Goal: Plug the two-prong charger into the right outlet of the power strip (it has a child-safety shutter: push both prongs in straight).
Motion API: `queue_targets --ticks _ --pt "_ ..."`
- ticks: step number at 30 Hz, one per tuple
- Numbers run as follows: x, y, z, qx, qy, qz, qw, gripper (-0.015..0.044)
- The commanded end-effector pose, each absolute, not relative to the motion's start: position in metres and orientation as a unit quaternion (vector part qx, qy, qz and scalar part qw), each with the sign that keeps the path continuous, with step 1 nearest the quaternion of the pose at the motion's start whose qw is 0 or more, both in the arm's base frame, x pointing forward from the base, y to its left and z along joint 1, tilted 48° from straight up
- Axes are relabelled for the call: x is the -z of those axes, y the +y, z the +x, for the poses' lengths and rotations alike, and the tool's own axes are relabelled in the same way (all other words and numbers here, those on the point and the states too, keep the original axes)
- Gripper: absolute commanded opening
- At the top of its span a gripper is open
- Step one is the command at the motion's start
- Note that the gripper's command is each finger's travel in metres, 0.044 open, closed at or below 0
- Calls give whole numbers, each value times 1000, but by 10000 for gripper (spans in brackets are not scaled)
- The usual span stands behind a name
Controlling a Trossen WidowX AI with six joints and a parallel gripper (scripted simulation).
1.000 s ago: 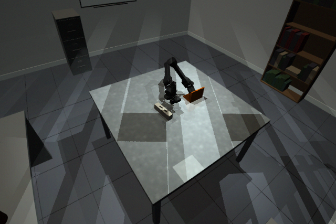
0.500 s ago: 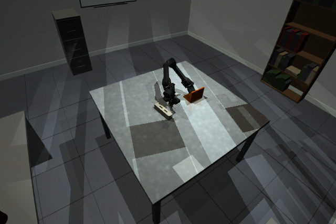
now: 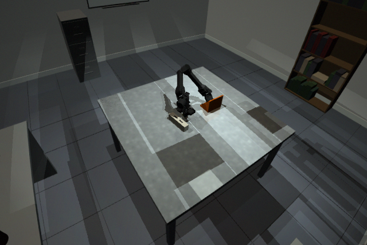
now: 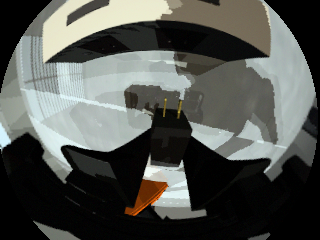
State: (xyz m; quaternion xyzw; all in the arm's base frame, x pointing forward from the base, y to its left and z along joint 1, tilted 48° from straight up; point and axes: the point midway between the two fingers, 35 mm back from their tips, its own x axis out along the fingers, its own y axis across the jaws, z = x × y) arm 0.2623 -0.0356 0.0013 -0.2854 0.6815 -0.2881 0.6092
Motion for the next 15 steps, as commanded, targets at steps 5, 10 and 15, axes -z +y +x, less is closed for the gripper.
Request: queue_targets --ticks 5,10,15 --pt "-1 -36 275 285 679 -290 611 0" --pt "0 -37 281 282 680 -292 610 0" --pt "1 -38 288 280 681 -295 609 0"
